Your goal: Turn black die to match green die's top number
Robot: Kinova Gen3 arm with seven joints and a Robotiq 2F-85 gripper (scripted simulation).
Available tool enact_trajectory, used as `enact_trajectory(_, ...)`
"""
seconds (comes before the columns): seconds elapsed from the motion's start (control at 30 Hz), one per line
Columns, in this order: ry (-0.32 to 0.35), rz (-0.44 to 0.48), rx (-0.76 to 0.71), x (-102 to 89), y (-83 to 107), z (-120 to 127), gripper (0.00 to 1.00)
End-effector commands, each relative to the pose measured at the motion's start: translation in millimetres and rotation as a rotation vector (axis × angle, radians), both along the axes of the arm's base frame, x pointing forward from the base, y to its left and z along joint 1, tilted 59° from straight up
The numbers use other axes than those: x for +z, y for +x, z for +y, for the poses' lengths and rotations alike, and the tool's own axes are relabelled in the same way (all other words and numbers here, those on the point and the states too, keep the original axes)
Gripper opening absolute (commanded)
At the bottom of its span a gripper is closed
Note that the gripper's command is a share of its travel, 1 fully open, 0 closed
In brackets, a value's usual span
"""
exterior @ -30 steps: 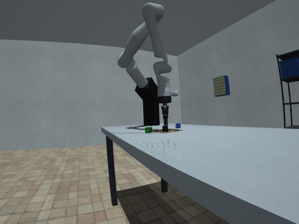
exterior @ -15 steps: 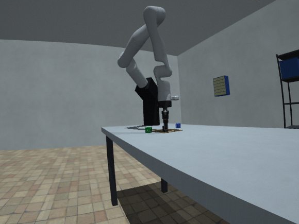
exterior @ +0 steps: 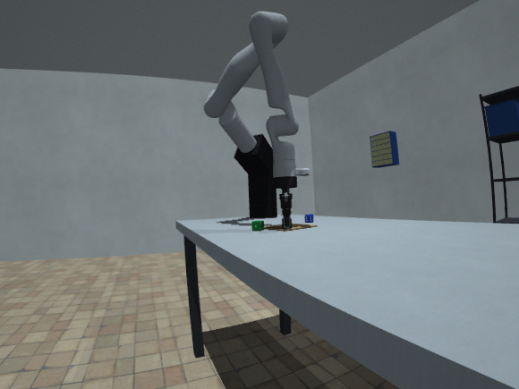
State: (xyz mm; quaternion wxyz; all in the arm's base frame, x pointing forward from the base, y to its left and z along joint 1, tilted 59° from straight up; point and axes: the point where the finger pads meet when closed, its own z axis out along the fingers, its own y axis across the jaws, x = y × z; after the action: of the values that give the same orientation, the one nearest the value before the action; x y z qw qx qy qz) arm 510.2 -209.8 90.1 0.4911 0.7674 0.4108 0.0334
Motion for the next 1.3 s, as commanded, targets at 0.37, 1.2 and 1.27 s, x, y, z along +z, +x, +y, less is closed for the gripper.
enact_trajectory(0.37, 0.000, 0.000, 0.001, 0.1, 0.2, 0.6, 0.46)
enact_trajectory(1.2, 0.000, 0.000, 0.001, 0.1, 0.2, 0.6, 0.26)
enact_trajectory(1.27, 0.000, 0.000, 0.001, 0.1, 0.2, 0.6, 0.26)
